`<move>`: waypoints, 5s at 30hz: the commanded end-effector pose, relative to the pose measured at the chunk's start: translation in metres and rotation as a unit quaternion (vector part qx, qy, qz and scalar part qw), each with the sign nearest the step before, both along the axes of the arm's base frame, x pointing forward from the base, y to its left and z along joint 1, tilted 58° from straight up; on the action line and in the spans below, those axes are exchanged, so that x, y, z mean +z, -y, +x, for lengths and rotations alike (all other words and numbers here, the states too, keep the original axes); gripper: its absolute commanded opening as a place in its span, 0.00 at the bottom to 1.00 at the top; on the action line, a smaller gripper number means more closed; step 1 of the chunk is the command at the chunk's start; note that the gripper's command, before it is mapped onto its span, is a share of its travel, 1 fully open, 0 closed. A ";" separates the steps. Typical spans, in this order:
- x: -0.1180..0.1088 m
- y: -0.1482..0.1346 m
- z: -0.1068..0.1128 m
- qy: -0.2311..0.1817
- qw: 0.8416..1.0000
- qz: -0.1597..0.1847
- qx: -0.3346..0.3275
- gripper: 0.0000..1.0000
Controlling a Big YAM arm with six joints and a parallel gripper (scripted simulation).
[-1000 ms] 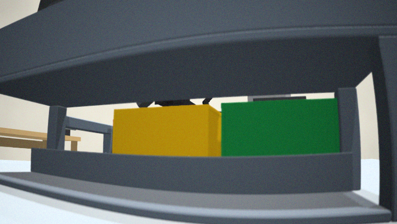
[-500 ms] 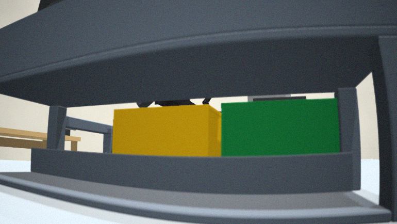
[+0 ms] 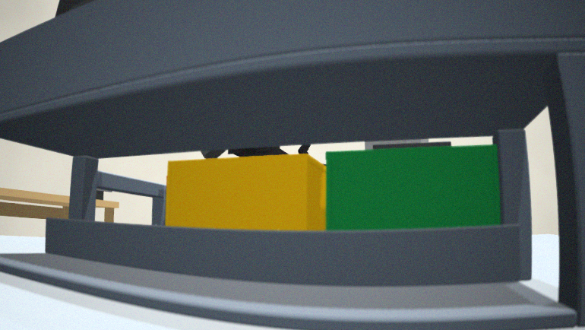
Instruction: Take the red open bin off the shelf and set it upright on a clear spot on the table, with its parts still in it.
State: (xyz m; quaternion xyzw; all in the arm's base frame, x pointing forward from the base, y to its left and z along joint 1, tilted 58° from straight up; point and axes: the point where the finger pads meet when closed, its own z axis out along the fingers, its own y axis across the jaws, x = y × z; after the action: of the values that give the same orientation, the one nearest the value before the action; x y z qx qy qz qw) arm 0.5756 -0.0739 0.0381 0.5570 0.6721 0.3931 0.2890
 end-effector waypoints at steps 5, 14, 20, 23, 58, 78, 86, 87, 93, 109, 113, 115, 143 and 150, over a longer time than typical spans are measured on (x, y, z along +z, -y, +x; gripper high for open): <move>-0.021 0.005 -0.015 -0.019 1.000 0.002 -0.004 0.00; -0.022 0.005 -0.016 -0.018 1.000 0.002 -0.004 0.00; -0.023 0.005 -0.017 -0.017 1.000 0.002 -0.004 0.00; -0.024 0.006 -0.017 -0.016 1.000 0.001 -0.004 0.00; -0.041 0.007 -0.030 -0.017 1.000 0.002 -0.005 0.00; -0.049 0.007 -0.036 -0.018 1.000 0.002 -0.004 0.00; -0.051 0.006 -0.037 -0.019 1.000 0.003 -0.004 0.00; -0.051 0.006 -0.037 -0.019 1.000 0.003 -0.004 0.00; -0.051 0.006 -0.037 -0.019 1.000 0.002 -0.004 0.00; -0.051 0.006 -0.037 -0.019 1.000 0.002 -0.004 0.00; -0.051 0.006 -0.037 -0.019 1.000 0.002 -0.004 0.00; -0.051 0.006 -0.037 -0.019 1.000 0.002 -0.004 0.00; -0.051 0.006 -0.037 -0.019 1.000 0.002 -0.004 0.00; -0.051 0.006 -0.037 -0.019 1.000 0.002 -0.004 0.00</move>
State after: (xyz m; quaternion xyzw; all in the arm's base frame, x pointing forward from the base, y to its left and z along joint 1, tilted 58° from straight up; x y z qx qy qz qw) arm 0.5553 -0.0764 0.0040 0.5585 0.6726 0.3918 0.2869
